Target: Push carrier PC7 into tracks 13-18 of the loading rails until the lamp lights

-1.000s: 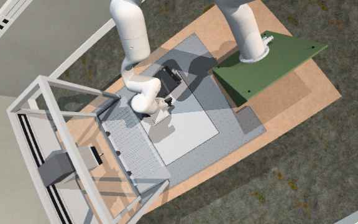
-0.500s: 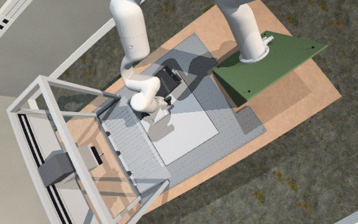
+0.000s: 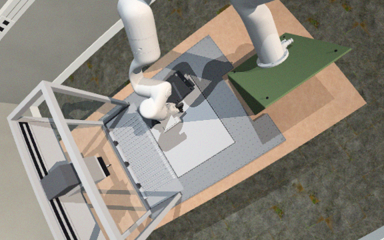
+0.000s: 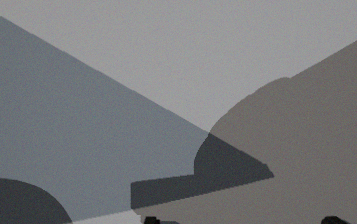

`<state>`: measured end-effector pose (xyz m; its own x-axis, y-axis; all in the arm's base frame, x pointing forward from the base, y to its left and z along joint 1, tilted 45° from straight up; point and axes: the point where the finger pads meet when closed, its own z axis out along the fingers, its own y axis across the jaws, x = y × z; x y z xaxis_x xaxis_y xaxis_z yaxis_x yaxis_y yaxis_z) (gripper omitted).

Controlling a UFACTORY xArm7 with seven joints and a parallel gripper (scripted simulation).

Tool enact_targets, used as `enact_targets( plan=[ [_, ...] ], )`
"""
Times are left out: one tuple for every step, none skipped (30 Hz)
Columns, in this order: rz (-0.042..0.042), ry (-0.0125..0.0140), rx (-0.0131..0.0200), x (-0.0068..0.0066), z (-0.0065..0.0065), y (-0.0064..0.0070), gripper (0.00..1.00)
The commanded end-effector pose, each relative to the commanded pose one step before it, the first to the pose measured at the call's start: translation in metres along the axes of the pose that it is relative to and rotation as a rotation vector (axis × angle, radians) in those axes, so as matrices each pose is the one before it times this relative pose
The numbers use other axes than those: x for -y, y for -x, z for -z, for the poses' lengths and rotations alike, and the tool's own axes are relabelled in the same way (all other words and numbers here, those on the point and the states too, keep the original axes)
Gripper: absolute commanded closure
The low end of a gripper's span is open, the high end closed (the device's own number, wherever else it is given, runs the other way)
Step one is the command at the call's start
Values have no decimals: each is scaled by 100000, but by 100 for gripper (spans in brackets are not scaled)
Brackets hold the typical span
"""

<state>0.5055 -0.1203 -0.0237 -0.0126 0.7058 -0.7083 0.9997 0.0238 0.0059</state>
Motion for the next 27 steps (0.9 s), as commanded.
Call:
enact_targets(
  plan=[
    [28,446,-197,-167,193,-88,0],
    [10,2,-3,1,1,-9,0],
    [-4,-1,1,0,0,3,0],
    [-2,-1,1,0,0,1,0],
    [0,0,0,0,0,0,0],
    [2,0,-1,0,0,-1,0],
    [2,0,0,0,0,-1,0],
    [1,0,0,0,0,0,0],
    [-8,-1,1,0,0,-58,0],
    [0,0,0,0,0,0,0],
    [0,0,0,0,0,0,0],
    [0,0,-1,1,0,-66,0],
    [0,0,-1,1,0,-66,0],
    [0,0,-1,1,0,-66,0],
    [0,0,-1,1,0,-66,0],
    [0,0,-1,0,0,-66,0],
    [0,0,-1,0,0,-67,0],
    [0,0,-1,0,0,-67,0],
    [0,0,0,0,0,-67,0],
    [0,0,0,0,0,-67,0],
    [0,0,0,0,0,-67,0],
    [0,0,0,0,0,-67,0],
    [0,0,0,0,0,-67,0],
    [0,0,0,0,0,-67,0],
    [0,0,0,0,0,-67,0],
    [0,0,0,-1,0,-1,0],
    [0,0,0,0,0,0,0]
  ],
)
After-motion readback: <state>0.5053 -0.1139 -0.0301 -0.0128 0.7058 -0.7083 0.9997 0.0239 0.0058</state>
